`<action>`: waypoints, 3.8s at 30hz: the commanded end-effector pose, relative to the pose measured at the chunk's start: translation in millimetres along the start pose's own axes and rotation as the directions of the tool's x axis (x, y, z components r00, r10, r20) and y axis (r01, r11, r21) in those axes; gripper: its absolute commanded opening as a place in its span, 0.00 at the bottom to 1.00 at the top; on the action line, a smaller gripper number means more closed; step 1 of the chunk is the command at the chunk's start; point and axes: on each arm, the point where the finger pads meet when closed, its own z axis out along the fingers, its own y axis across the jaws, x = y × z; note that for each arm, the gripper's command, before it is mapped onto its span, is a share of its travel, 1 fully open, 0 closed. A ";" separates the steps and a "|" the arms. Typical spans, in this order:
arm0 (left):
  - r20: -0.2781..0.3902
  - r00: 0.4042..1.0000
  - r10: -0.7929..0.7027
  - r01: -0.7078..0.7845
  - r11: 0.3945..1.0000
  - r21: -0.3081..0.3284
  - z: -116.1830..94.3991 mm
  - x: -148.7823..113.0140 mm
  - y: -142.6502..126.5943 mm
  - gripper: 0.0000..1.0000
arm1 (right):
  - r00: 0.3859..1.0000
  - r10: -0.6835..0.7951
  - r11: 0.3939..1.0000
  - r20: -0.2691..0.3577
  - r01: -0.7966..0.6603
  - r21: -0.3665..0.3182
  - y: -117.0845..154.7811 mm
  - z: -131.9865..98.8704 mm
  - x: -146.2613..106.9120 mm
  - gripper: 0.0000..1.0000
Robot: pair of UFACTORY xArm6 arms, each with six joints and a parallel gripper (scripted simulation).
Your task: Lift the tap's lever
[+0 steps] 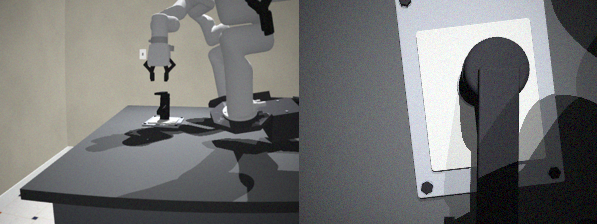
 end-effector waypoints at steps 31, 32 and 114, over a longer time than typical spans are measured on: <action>-0.004 1.000 0.000 0.000 1.000 0.000 -1.4 0.8 -0.1 1.00 | 1.000 0.001 1.000 0.005 -0.001 0.002 -1.3 39.6 -1.7 0.66; -0.004 1.000 0.000 0.000 1.000 0.000 -1.4 0.8 -0.1 1.00 | 1.000 0.001 1.000 0.005 -0.001 0.002 -1.3 40.0 -1.7 0.66; -0.004 1.000 0.000 0.000 1.000 0.000 -1.4 0.8 -0.1 1.00 | 1.000 0.001 1.000 0.005 -0.001 0.002 -2.4 56.4 -3.3 0.66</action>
